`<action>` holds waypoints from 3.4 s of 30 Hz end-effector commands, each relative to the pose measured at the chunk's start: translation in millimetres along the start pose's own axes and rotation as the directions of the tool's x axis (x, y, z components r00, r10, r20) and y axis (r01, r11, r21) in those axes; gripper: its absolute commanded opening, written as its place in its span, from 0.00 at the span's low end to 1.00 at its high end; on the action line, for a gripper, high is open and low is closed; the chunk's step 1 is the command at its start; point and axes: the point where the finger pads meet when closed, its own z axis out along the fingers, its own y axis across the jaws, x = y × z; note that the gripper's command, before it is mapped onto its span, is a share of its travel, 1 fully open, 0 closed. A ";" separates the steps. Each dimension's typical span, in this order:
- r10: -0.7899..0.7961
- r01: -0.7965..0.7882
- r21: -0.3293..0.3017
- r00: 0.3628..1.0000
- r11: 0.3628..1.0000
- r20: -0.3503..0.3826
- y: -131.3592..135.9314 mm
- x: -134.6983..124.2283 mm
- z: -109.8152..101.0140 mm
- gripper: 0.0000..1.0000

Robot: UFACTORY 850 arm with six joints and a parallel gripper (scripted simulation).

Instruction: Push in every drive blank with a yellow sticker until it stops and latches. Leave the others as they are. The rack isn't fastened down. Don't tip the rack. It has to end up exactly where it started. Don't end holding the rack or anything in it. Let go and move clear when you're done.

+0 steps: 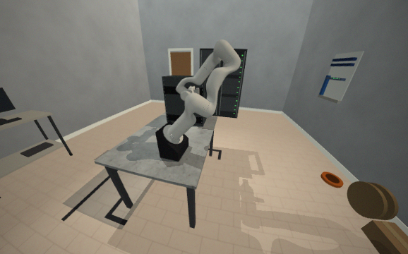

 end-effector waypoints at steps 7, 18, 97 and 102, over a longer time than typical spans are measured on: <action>0.001 -0.001 0.002 1.000 1.000 0.001 -0.6 -0.8 5.0 0.00; 0.001 -0.001 0.002 1.000 1.000 0.001 -0.6 -0.6 8.4 0.00; 0.001 -0.001 0.002 1.000 1.000 0.001 -0.8 -0.7 41.6 0.00; 0.001 -0.001 0.002 1.000 1.000 0.001 -0.8 -0.7 41.6 0.00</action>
